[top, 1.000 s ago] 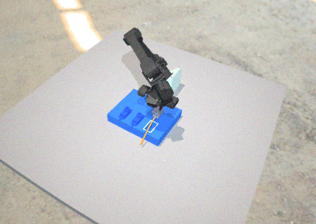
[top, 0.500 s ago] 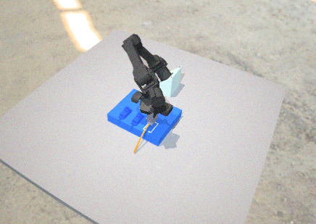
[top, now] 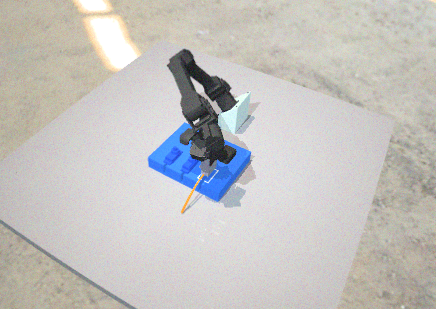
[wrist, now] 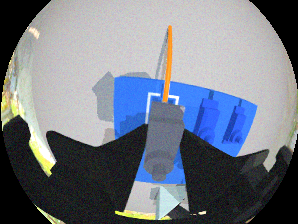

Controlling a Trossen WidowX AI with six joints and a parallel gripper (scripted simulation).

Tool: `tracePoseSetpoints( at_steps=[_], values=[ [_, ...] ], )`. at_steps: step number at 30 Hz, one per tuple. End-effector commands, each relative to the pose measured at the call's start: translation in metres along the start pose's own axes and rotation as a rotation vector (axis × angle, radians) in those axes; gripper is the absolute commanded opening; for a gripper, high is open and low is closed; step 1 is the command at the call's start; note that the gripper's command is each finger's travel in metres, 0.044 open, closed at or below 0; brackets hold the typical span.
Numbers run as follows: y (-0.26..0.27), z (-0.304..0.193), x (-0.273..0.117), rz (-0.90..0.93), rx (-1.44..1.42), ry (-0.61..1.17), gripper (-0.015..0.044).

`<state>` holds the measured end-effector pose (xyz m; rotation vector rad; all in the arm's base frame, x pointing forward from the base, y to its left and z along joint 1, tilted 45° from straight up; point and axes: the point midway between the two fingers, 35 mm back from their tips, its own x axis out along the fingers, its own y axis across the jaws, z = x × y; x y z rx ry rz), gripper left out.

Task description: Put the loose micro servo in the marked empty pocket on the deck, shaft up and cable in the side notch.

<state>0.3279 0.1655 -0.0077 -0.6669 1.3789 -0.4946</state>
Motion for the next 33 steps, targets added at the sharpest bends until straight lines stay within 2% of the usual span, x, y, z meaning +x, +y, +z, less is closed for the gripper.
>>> tracePoseSetpoints(
  at_steps=[1,33],
  values=[
    [0.000,0.001,0.006,-0.005,-0.006,-0.007,0.0000],
    [0.000,0.002,0.025,-0.005,-0.006,-0.007,0.0000]
  ],
)
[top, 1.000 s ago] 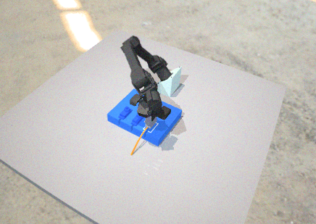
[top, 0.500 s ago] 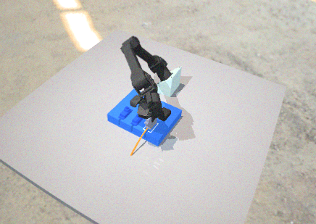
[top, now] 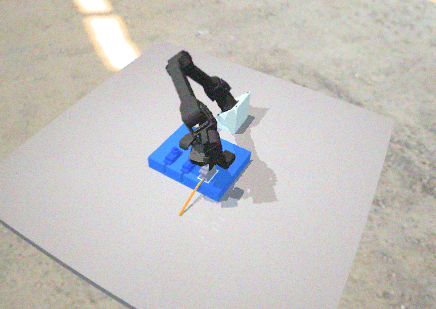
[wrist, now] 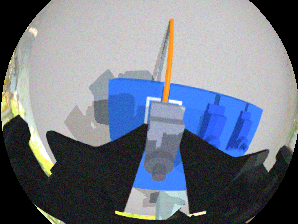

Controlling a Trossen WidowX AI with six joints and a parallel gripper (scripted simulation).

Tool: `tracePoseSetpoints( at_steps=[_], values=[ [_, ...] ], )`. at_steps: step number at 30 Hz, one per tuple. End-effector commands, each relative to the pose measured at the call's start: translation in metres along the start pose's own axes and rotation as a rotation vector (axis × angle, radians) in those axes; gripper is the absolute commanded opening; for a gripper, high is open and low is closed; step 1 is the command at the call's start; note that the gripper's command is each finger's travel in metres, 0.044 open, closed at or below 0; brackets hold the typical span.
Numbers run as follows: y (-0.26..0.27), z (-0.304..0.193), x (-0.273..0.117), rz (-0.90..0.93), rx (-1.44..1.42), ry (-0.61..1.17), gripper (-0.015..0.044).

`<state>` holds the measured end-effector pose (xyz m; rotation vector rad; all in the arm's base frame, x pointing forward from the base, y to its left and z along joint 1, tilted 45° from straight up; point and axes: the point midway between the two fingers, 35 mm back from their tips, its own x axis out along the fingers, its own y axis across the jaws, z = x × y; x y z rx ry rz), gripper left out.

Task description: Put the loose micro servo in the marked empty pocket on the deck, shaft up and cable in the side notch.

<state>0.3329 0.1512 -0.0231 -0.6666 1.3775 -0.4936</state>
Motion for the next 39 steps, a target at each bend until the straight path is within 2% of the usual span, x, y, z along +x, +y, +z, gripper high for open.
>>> tracePoseSetpoints(
  at_steps=[1,39],
  values=[
    [0.000,0.000,0.004,-0.006,-0.006,-0.005,0.0000],
    [0.000,0.000,0.036,-0.007,-0.006,-0.006,0.0000]
  ],
)
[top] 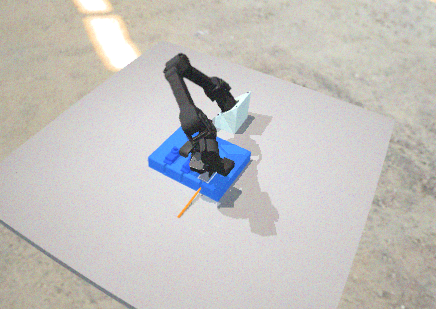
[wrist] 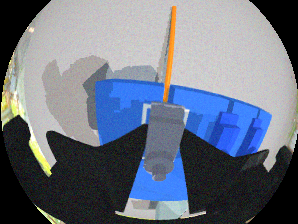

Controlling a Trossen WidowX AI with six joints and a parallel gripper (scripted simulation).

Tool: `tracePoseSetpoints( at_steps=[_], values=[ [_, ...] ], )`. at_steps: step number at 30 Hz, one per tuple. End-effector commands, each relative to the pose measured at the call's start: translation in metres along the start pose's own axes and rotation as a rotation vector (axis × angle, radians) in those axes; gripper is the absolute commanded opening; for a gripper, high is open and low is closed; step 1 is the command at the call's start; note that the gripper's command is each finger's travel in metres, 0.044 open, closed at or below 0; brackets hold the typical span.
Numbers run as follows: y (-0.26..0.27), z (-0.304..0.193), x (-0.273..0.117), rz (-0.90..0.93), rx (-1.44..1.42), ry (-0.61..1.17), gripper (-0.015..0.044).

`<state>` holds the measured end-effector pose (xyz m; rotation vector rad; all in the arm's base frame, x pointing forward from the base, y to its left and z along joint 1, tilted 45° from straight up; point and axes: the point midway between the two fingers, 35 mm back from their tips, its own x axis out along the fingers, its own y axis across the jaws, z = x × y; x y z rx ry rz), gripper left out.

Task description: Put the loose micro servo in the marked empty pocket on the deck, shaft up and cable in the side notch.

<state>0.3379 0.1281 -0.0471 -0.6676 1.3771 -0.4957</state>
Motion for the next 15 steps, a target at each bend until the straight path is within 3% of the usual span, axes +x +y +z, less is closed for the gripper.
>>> tracePoseSetpoints(
  at_steps=[1,6,13,15],
  values=[
    [0.0004,-0.0004,0.0034,-0.005,-0.007,-0.006,0.0000],
    [0.0003,-0.0004,0.0079,-0.005,-0.007,-0.006,0.0000],
    [0.0004,-0.0006,0.0050,-0.005,-0.007,-0.006,0.0184],
    [0.0004,-0.0006,0.0050,-0.005,-0.007,-0.006,0.0187]
  ],
)
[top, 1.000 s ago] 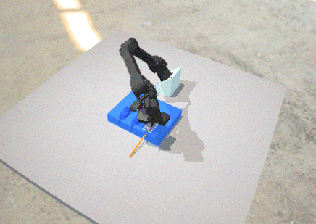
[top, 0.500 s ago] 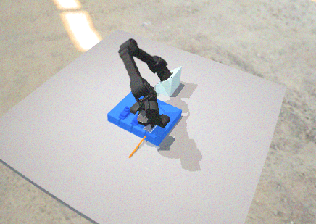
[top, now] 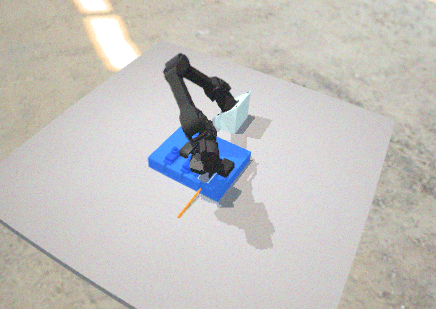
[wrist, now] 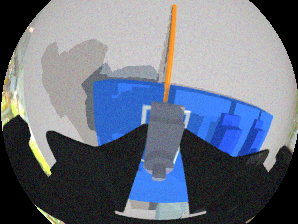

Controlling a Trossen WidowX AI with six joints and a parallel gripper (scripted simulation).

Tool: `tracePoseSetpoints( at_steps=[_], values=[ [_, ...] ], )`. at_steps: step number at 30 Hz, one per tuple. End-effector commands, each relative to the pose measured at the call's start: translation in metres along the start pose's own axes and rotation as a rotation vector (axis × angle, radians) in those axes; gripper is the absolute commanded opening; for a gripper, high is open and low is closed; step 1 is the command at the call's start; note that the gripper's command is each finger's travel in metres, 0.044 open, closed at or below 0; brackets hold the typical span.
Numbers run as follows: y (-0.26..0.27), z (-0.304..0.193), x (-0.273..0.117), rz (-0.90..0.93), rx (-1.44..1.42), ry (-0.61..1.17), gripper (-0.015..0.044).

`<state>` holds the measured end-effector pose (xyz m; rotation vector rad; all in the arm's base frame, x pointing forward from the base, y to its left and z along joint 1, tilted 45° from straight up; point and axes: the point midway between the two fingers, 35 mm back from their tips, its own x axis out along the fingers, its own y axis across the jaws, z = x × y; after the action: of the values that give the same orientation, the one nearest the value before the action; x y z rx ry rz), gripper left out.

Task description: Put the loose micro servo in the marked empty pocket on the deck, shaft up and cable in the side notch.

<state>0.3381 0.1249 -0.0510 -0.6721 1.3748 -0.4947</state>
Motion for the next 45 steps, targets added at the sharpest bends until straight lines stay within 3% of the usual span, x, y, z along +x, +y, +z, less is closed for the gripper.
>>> tracePoseSetpoints(
  at_steps=[1,5,14,19,24,35,42,45],
  values=[
    [0.000,0.000,-0.003,-0.002,-0.004,-0.003,0.0187],
    [-0.001,-0.002,-0.032,-0.001,-0.004,-0.003,0.0187],
    [-0.001,-0.007,-0.035,-0.001,-0.004,-0.003,0.0187],
    [0.003,-0.034,-0.053,0.001,-0.013,-0.003,0.0319],
    [0.003,-0.102,-0.093,0.003,-0.010,0.001,0.0440],
    [0.001,-0.112,-0.100,0.001,-0.009,0.002,0.0440],
    [0.000,-0.110,-0.145,0.002,-0.011,-0.005,0.0440],
    [0.000,-0.110,-0.147,0.002,-0.011,-0.005,0.0440]
  ],
)
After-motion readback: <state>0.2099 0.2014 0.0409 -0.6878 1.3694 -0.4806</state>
